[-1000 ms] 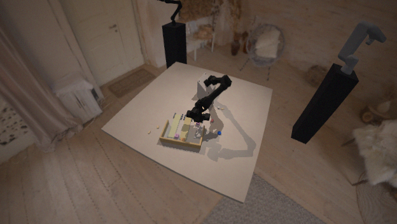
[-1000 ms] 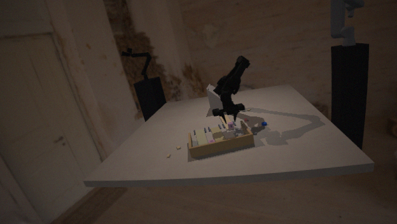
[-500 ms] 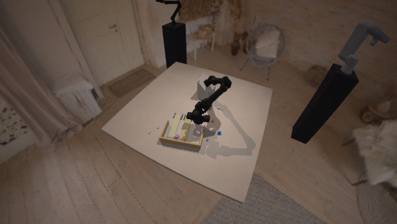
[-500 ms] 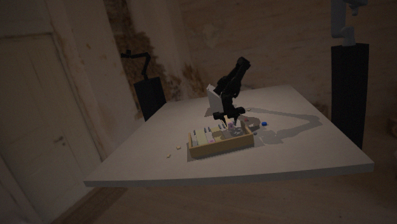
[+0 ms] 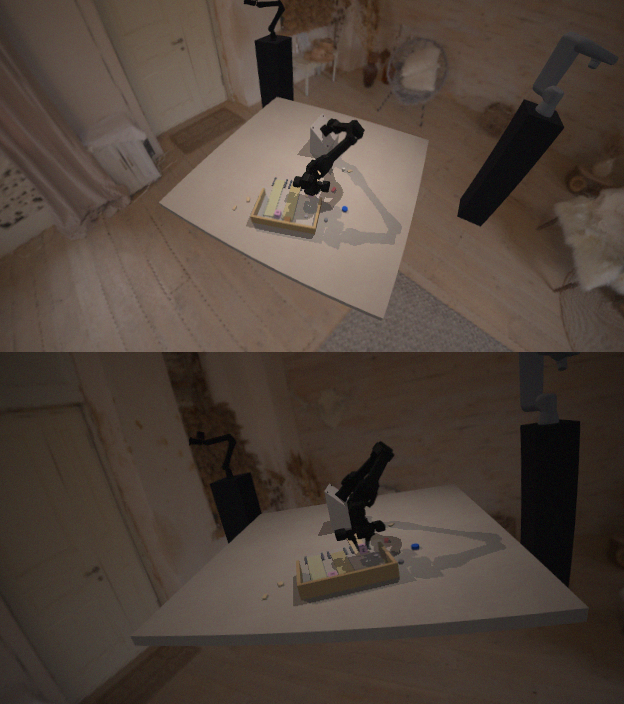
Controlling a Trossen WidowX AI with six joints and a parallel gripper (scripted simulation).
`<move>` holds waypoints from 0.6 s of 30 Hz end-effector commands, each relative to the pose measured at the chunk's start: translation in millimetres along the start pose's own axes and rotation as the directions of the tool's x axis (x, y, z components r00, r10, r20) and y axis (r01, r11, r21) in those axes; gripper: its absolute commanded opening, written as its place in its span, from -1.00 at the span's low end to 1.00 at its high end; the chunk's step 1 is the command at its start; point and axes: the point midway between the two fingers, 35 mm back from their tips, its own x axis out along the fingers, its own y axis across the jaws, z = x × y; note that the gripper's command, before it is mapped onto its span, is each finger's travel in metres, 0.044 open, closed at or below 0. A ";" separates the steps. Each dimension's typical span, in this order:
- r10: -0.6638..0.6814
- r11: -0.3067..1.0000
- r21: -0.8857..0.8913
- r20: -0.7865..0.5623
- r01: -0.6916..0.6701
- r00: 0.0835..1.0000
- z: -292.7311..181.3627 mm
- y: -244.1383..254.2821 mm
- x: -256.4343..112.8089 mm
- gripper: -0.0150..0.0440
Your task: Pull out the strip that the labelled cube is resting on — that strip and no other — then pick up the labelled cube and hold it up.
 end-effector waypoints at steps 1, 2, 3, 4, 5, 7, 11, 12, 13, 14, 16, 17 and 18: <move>0.000 1.000 -0.001 0.001 0.000 1.000 0.3 0.2 -0.3 -0.20; 0.000 1.000 -0.001 0.001 0.000 1.000 0.3 0.2 -0.3 -0.29; 0.000 1.000 -0.001 0.001 0.000 1.000 0.3 0.2 -0.3 -0.38; 0.000 1.000 -0.001 0.001 0.000 1.000 0.0 0.2 -0.5 -0.47; -0.001 1.000 0.000 0.001 0.001 1.000 -0.9 0.1 -1.3 -0.49; -0.004 1.000 0.000 0.002 0.004 1.000 -3.9 0.1 -4.1 -0.49; -0.005 1.000 0.001 -0.001 0.005 1.000 -14.9 -0.8 -13.0 -0.49; -0.005 1.000 0.002 -0.001 0.005 1.000 -18.9 -1.0 -16.0 -0.49; -0.004 1.000 0.002 -0.002 0.004 1.000 -22.8 -1.2 -19.0 -0.49; -0.004 1.000 0.003 -0.003 0.004 1.000 -27.0 -1.4 -22.0 -0.49; -0.003 1.000 0.004 -0.004 0.003 1.000 -35.7 -1.6 -27.9 -0.49; -0.003 1.000 0.004 -0.005 0.003 1.000 -40.1 -1.6 -30.7 -0.49; -0.002 1.000 0.005 -0.005 0.002 1.000 -44.5 -1.6 -33.5 -0.49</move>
